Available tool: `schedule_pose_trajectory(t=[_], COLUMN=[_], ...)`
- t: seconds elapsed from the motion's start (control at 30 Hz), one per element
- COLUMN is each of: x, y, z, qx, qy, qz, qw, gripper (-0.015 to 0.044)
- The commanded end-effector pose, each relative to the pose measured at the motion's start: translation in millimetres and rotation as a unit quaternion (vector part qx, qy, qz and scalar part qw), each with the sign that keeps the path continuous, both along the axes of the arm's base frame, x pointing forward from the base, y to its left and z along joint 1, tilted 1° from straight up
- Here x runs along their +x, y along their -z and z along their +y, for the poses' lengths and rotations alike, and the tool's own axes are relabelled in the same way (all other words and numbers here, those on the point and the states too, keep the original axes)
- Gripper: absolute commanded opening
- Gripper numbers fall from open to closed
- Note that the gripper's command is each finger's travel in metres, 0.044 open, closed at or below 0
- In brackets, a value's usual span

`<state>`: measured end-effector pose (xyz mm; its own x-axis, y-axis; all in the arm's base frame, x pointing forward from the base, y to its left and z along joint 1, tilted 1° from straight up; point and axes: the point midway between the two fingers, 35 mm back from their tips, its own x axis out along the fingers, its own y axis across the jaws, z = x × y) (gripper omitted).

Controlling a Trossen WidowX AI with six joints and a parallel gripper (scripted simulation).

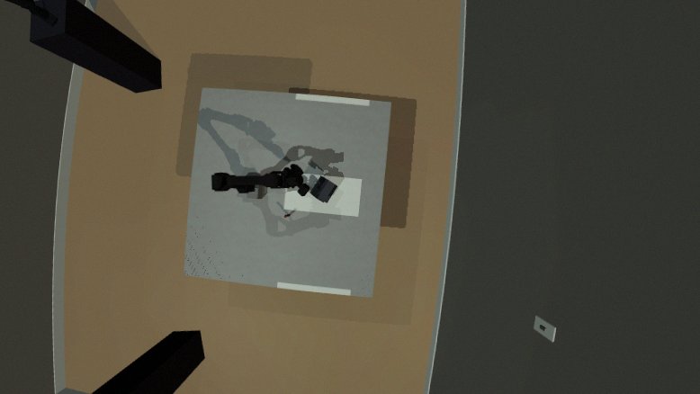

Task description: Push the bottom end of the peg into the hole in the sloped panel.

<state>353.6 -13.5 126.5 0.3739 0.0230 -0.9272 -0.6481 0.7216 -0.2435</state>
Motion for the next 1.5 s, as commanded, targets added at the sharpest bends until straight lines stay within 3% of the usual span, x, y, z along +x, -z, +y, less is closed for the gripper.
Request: schedule_pose_trajectory(t=[0.0,1.47], x=[-5.2,-105.1], y=[6.9,46.4], z=[-17.4,-171.4], qx=[-0.013,-0.040], qy=[-0.004,-0.041], qz=[0.017,0.158], qw=[1.000,0.986], gripper=[0.0440,0.0440])
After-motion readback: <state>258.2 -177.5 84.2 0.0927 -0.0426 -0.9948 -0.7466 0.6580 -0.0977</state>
